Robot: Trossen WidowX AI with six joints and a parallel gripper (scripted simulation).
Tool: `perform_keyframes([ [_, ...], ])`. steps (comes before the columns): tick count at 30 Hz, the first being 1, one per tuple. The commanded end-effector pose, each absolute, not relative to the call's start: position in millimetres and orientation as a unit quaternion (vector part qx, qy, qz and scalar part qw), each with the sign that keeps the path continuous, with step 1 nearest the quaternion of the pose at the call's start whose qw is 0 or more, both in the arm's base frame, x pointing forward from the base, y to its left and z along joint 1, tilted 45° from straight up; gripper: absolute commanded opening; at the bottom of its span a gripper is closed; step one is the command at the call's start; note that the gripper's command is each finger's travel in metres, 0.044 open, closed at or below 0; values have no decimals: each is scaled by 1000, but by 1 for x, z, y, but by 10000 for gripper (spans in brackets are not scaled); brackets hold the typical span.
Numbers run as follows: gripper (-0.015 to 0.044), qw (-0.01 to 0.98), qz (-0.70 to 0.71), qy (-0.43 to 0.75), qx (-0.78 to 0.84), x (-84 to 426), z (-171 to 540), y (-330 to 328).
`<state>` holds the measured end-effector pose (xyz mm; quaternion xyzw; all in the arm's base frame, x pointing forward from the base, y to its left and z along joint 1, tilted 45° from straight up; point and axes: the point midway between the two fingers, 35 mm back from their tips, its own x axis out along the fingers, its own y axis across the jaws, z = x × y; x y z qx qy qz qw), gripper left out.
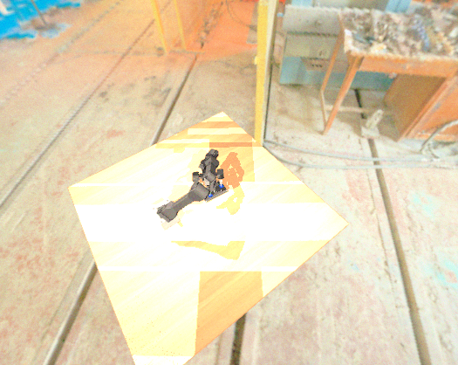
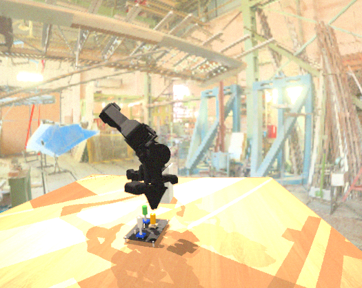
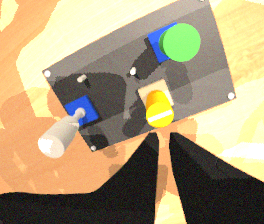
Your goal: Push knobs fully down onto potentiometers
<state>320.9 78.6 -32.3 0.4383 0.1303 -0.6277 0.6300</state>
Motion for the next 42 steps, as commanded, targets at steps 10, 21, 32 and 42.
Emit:
perform_keyframes([
  [10,0,706,-586,258,301,339,-18,87],
  [21,0,748,-530,366,160,352,-8,92],
  [32,0,762,-454,461,15,365,3,97],
  [42,0,751,-370,534,-117,375,13,100],
])
